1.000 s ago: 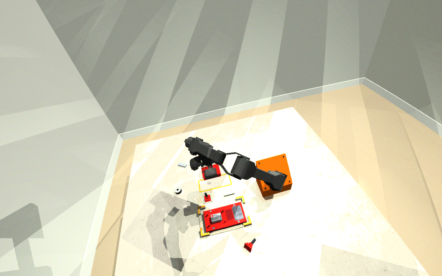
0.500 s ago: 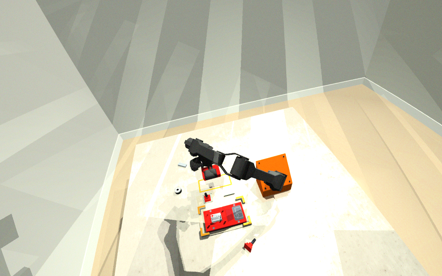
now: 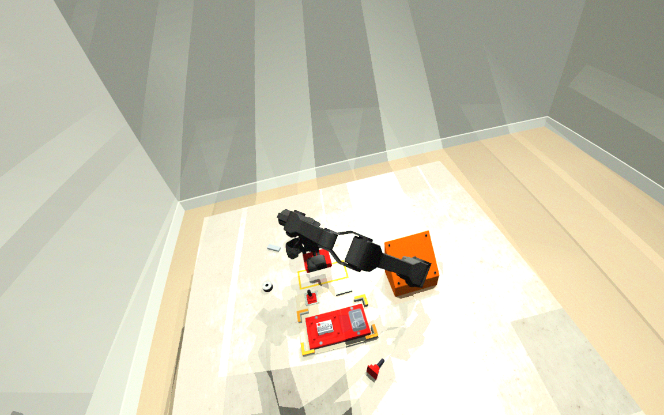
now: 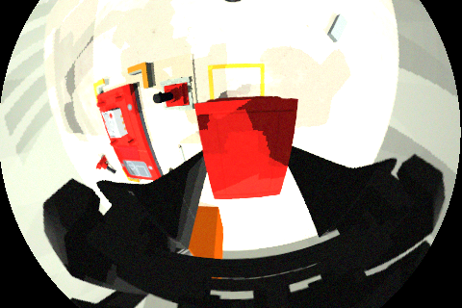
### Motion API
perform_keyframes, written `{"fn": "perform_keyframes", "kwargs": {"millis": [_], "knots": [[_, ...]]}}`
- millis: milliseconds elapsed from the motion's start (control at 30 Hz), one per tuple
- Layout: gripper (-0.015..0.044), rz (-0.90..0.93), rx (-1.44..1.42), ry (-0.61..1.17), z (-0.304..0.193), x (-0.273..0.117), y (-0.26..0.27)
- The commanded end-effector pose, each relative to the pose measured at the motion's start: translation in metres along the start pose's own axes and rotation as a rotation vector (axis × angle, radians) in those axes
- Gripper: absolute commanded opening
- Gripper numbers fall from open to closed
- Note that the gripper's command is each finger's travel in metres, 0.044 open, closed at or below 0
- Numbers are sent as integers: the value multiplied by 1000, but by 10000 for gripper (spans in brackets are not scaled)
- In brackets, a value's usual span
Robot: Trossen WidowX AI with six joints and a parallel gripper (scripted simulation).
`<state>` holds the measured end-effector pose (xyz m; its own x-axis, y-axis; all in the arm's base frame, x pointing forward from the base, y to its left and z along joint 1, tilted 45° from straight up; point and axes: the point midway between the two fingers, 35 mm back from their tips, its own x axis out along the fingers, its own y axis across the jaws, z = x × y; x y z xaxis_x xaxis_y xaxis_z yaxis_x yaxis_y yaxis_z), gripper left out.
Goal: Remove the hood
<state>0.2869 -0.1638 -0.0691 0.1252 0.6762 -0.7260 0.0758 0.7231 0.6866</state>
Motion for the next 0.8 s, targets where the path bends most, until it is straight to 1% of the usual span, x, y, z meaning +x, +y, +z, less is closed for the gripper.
{"fn": "perform_keyframes", "kwargs": {"millis": [0, 767], "knots": [[0, 8, 8, 1, -1, 5, 0], [0, 8, 8, 0, -1, 18, 0]]}}
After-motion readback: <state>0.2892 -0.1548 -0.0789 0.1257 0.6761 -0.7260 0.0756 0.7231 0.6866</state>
